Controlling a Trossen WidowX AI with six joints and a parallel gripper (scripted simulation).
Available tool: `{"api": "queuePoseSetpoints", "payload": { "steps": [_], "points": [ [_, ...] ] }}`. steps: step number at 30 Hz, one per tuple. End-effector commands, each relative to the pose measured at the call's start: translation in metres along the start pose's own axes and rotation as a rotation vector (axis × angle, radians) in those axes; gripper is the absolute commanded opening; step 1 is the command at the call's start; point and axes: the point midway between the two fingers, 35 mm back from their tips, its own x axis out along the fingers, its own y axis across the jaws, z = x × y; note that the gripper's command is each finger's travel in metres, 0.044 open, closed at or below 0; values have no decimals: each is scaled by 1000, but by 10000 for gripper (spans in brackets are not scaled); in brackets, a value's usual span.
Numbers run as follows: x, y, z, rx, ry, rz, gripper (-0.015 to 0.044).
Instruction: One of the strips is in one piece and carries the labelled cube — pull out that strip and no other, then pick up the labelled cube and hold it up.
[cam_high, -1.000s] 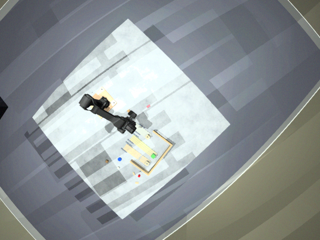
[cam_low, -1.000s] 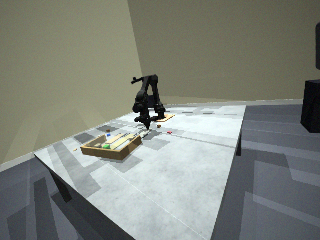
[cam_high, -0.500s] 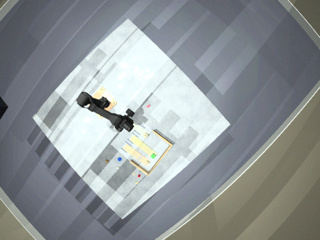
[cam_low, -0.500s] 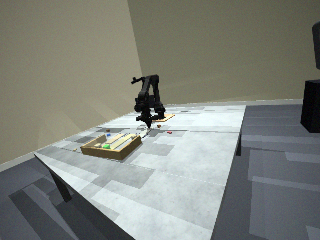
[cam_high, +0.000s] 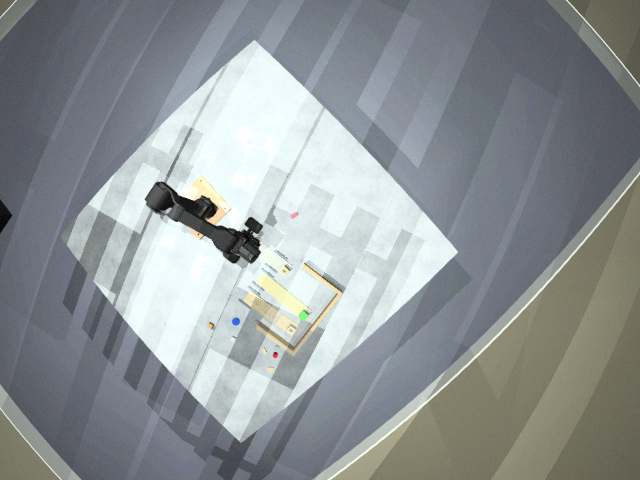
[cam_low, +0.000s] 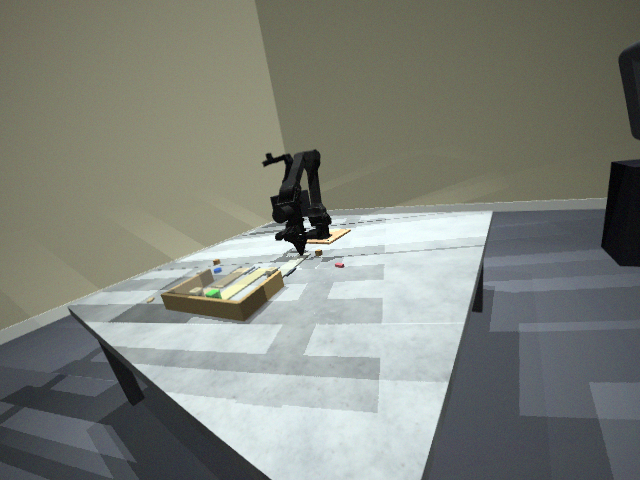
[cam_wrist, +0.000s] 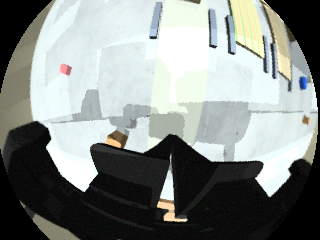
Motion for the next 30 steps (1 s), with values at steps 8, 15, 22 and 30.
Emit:
{"api": "queuePoseSetpoints", "payload": {
  "steps": [8,15,22,30],
  "points": [
    [6,0,-11,-2,36,2,0],
    [6,0,-11,-2,36,2,0],
    [6,0,-11,-2,36,2,0],
    [-39,0,1,-2,33,2,0]
  ]
}}
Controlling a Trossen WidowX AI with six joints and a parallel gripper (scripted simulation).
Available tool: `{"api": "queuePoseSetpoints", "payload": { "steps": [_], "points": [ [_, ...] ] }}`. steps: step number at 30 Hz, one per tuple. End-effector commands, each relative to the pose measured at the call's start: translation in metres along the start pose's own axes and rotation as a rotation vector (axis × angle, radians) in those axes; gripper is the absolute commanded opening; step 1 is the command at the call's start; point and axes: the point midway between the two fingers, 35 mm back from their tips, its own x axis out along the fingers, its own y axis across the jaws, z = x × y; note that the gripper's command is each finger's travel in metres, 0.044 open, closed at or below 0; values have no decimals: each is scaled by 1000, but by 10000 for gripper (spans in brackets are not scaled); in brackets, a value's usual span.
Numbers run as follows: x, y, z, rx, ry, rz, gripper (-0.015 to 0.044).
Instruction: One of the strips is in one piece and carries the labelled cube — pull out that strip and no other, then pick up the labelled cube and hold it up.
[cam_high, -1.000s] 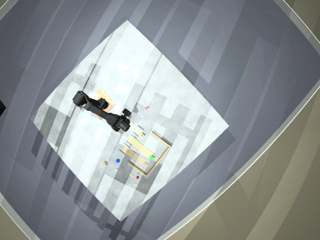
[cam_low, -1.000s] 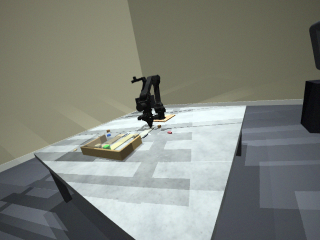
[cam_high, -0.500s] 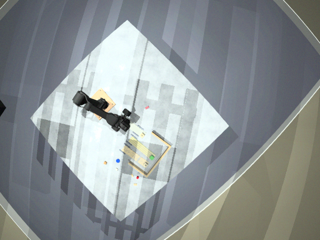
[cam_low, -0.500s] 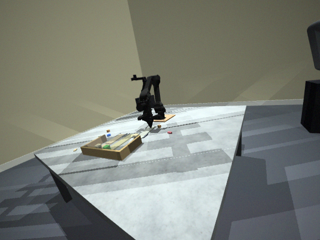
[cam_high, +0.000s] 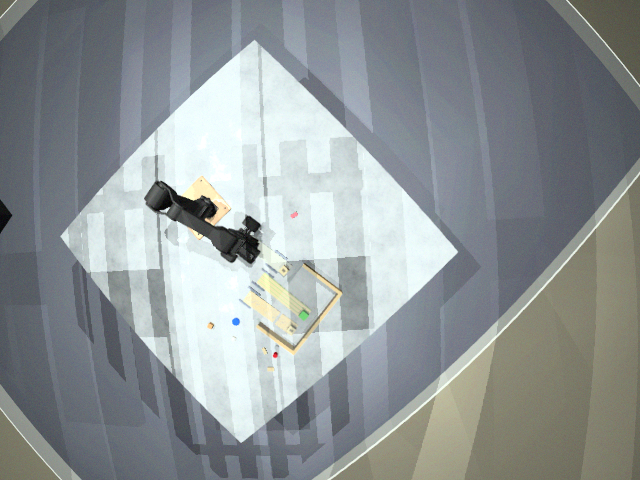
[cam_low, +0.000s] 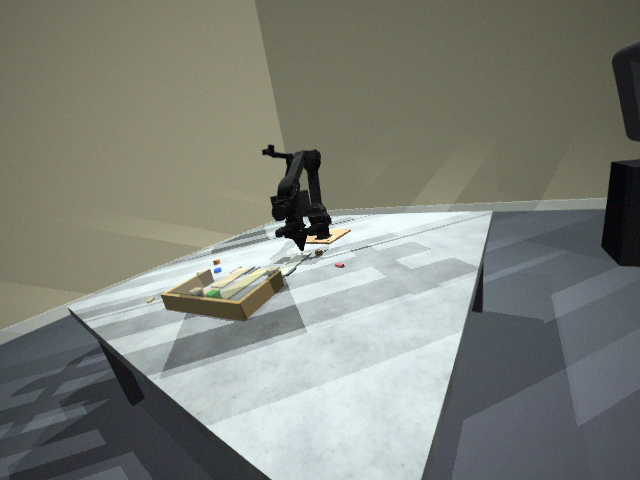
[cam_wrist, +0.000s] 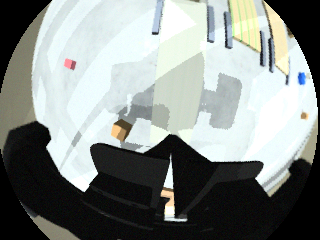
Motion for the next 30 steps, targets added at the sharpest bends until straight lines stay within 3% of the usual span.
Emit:
{"api": "queuePoseSetpoints", "payload": {
  "steps": [1,3,9,20,30],
  "points": [
    [-25,0,7,-1,-14,2,0],
    [-25,0,7,-1,-14,2,0],
    [-27,-1,33,140,-16,3,157],
    [-32,-3,79,143,-20,4,440],
    [-39,-3,121,143,-24,4,440]
  ]
}}
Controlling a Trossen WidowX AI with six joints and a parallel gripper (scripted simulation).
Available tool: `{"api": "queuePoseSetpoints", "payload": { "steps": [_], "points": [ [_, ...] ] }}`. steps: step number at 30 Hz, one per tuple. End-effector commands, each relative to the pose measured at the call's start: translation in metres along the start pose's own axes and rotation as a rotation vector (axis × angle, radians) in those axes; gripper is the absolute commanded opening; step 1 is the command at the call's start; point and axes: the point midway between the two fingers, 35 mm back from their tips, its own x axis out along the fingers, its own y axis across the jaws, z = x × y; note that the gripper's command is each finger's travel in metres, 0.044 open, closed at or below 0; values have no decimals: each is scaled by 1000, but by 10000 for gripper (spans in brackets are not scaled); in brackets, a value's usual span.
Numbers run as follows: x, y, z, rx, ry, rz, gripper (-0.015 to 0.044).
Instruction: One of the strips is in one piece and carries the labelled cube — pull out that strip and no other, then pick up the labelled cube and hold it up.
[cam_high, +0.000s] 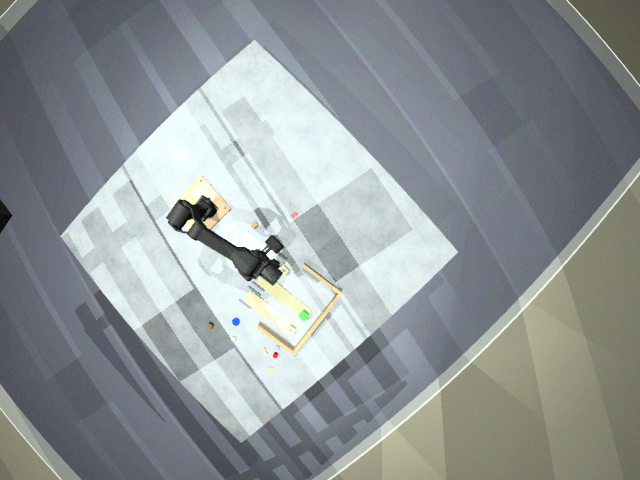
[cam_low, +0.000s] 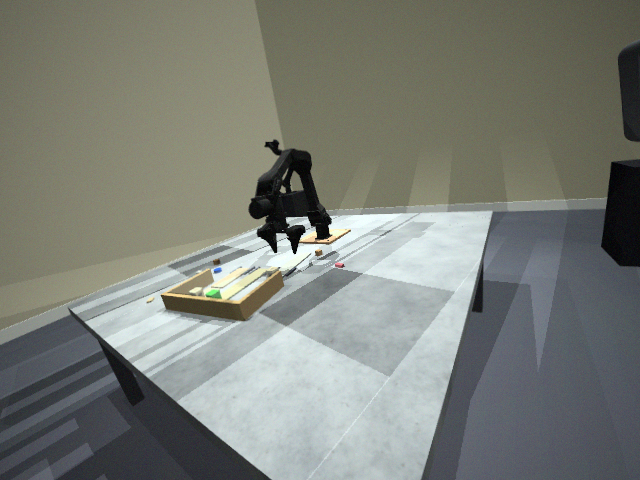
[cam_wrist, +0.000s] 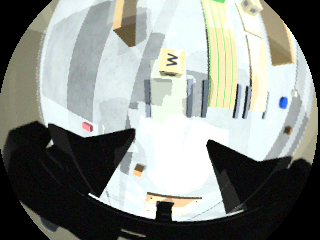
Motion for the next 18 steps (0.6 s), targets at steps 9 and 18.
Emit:
{"api": "queuePoseSetpoints", "payload": {
  "steps": [9,18],
  "points": [
    [-7,6,48,4,-5,3,440],
    [-13,10,84,4,-8,3,440]
  ]
}}
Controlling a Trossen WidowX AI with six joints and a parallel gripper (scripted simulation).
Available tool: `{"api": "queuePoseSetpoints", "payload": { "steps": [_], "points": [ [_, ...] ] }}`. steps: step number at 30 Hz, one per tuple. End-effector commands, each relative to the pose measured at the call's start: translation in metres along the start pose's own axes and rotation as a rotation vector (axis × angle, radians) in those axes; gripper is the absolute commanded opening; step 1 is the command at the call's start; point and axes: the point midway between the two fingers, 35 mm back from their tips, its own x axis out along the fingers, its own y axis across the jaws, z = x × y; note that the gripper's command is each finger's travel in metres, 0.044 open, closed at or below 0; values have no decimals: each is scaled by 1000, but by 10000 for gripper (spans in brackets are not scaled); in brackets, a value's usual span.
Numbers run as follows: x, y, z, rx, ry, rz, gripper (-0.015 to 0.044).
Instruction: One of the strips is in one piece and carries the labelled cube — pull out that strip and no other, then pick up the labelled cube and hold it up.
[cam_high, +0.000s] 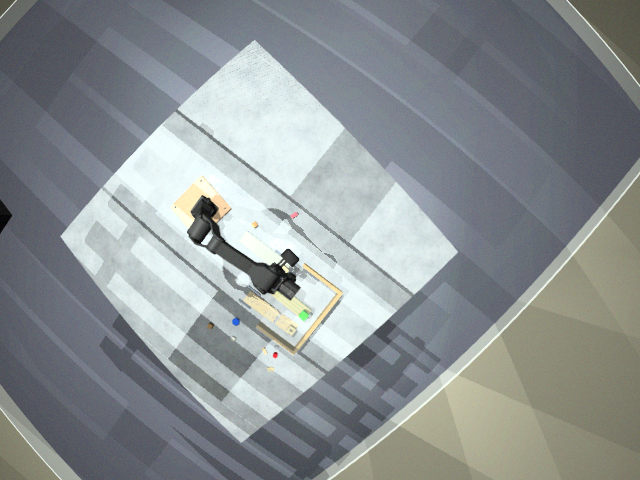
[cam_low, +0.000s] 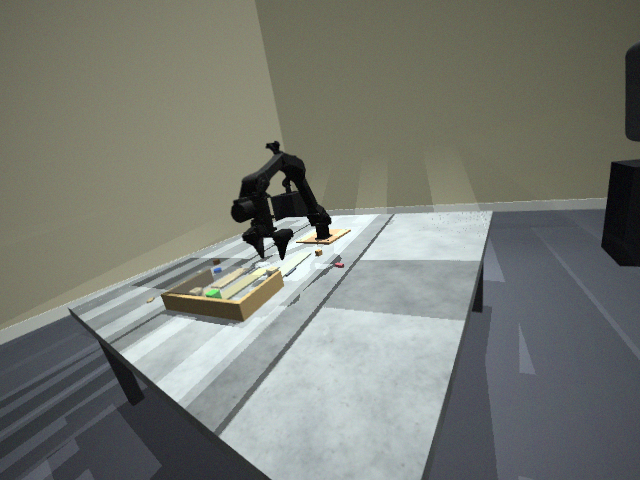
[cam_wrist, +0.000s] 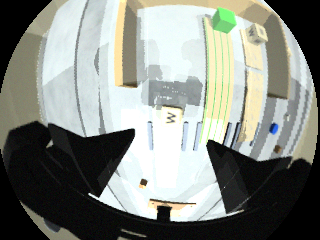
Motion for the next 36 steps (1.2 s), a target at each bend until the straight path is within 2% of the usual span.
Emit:
{"api": "queuePoseSetpoints", "payload": {
  "steps": [1,2,9,10,36],
  "points": [
    [-2,2,12,1,-1,2,440],
    [-2,2,15,1,-1,2,440],
    [7,2,15,1,-1,2,256],
    [8,2,15,1,-1,2,250],
    [51,3,15,1,-1,2,250]
  ]
}}
